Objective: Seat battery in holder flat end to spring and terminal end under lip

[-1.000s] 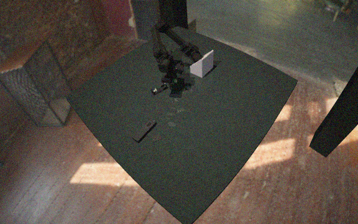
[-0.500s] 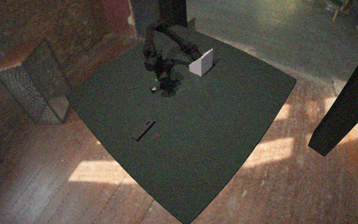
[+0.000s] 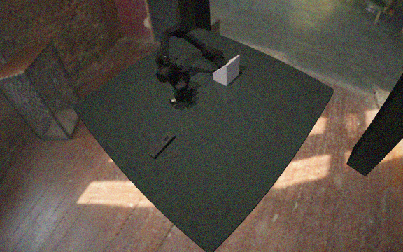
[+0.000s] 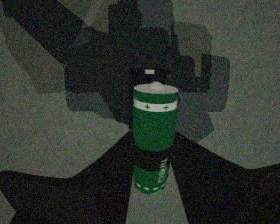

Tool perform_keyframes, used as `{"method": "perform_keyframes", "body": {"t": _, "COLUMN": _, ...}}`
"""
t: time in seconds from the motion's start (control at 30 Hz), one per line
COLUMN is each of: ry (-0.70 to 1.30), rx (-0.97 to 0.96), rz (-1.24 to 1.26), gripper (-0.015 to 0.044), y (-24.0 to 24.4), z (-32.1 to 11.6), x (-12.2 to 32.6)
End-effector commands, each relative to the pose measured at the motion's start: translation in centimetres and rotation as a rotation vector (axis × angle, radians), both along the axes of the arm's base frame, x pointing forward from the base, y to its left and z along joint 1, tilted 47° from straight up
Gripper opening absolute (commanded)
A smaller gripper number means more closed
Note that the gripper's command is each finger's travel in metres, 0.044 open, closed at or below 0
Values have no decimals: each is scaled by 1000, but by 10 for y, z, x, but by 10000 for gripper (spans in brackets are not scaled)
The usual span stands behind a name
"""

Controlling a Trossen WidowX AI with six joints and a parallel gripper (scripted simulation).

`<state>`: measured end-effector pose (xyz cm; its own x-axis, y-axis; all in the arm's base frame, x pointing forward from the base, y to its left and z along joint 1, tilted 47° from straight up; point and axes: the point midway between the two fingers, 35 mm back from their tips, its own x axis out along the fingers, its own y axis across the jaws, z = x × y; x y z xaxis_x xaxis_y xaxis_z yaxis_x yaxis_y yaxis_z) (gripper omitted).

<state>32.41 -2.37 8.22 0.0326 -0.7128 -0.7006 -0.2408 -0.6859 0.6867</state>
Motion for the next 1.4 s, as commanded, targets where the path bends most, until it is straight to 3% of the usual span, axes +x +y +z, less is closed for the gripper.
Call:
{"method": "perform_keyframes", "body": {"t": 0.0, "ry": 44, "rx": 19, "rz": -54, "gripper": 81, "y": -8, "z": -8, "x": 1}}
{"method": "perform_keyframes", "body": {"t": 1.37, "ry": 248, "rx": 91, "rz": -279, "gripper": 81, "y": -31, "z": -27, "x": 8}}
